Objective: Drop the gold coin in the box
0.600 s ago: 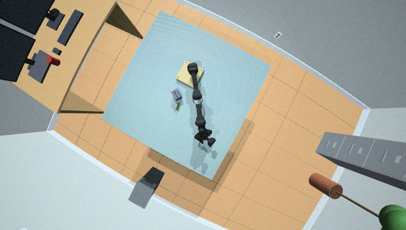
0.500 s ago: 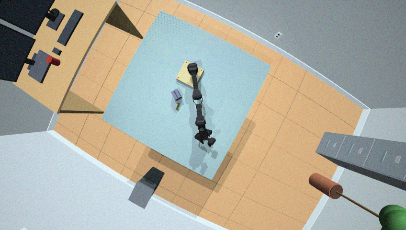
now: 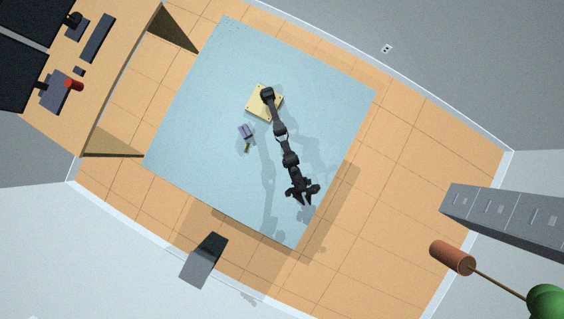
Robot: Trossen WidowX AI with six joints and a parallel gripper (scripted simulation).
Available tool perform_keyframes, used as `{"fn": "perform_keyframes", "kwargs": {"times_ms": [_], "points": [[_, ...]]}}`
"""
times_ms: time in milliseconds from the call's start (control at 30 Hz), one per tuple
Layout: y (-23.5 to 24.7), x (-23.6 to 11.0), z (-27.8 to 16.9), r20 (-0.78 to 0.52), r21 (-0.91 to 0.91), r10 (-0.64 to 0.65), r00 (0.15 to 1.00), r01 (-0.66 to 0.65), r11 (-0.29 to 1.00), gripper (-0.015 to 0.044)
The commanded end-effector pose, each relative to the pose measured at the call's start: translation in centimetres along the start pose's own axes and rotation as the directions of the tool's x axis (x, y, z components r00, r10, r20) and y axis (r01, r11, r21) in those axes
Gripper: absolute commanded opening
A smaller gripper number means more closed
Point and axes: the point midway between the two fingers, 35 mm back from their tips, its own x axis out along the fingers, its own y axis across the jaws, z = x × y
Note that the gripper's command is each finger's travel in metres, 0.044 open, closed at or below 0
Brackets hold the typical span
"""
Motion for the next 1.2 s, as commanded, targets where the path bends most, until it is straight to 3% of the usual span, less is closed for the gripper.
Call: {"fn": "perform_keyframes", "kwargs": {"times_ms": [0, 367, 667, 933, 1167], "points": [[-5.7, -1.8, -1.8, -0.069, -0.034, -0.112, 0.991, 0.11, 0.993, 0.0161], [-19.5, -10.4, -7.3, -0.286, -0.07, -0.423, 0.86, 0.421, 0.904, 0.0161], [-26.7, -19.2, -11.9, -0.442, -0.165, -0.568, 0.694, 0.56, 0.812, 0.0161], [-32.9, -30.6, -15.4, -0.568, -0.243, -0.691, 0.446, 0.711, 0.659, 0.0161], [-34.9, -41.9, -19.3, -0.688, -0.29, -0.7, 0.192, 0.811, 0.507, 0.0161]]}}
